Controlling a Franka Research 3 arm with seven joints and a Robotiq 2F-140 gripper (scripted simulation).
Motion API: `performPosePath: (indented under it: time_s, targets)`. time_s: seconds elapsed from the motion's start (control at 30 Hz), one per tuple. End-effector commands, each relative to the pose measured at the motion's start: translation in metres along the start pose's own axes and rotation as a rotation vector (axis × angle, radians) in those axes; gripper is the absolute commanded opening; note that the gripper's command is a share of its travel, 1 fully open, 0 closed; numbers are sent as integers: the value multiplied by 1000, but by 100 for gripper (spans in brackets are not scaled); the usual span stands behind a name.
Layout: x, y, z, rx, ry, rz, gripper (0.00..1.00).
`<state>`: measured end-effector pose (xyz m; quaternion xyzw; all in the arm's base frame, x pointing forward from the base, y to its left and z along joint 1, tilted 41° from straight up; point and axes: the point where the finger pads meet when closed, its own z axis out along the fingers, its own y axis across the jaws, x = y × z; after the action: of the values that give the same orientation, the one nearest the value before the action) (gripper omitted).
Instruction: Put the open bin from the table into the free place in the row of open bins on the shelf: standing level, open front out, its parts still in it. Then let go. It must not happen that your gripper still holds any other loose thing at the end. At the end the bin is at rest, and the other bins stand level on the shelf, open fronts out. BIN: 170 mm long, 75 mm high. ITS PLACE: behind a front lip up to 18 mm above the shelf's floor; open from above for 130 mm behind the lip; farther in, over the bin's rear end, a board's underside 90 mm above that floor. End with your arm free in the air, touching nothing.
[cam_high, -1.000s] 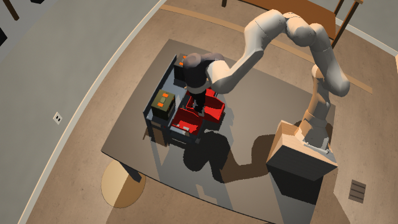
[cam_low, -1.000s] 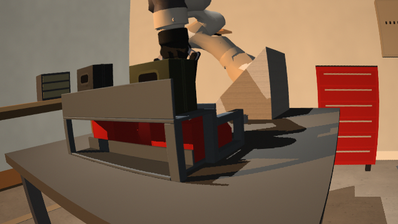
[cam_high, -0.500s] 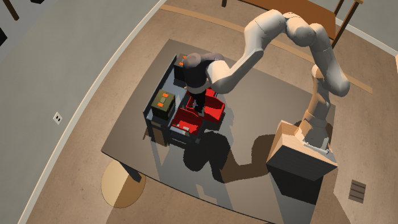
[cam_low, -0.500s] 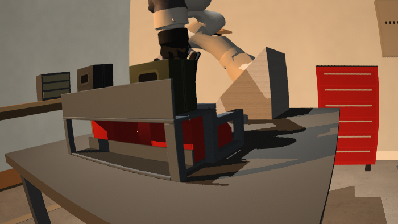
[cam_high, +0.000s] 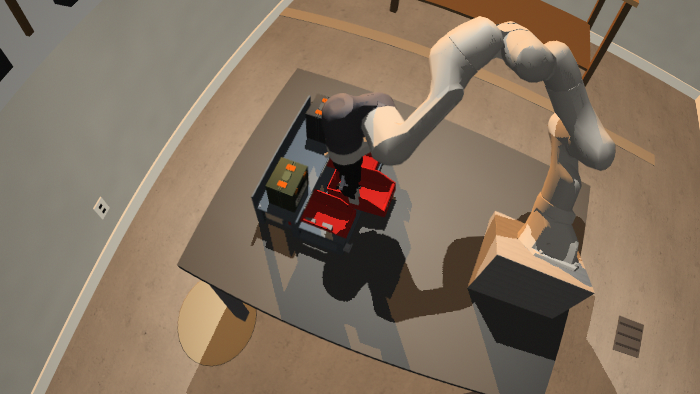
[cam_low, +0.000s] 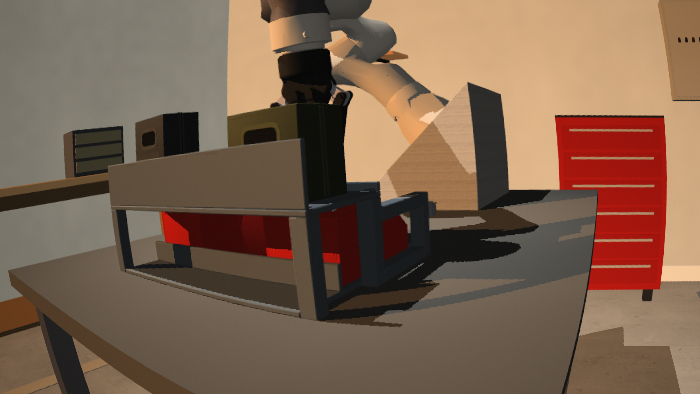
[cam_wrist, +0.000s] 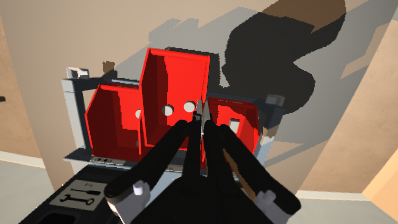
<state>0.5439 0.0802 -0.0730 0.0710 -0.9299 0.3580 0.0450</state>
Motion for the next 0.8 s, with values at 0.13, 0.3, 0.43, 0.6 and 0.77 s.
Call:
performPosePath:
  time_s: [0.13,0.3,0.43,0.6,0.77]
  targets:
    - [-4,0,-2,-1,-7,0,0]
    - [-4,0,-2,-1,-8,0,0]
    - [-6,0,-2,-1,-10,0,0]
    - [-8,0,-2,-1,-14,0,0]
    - [-11,0,-3,-1,-18,0,0]
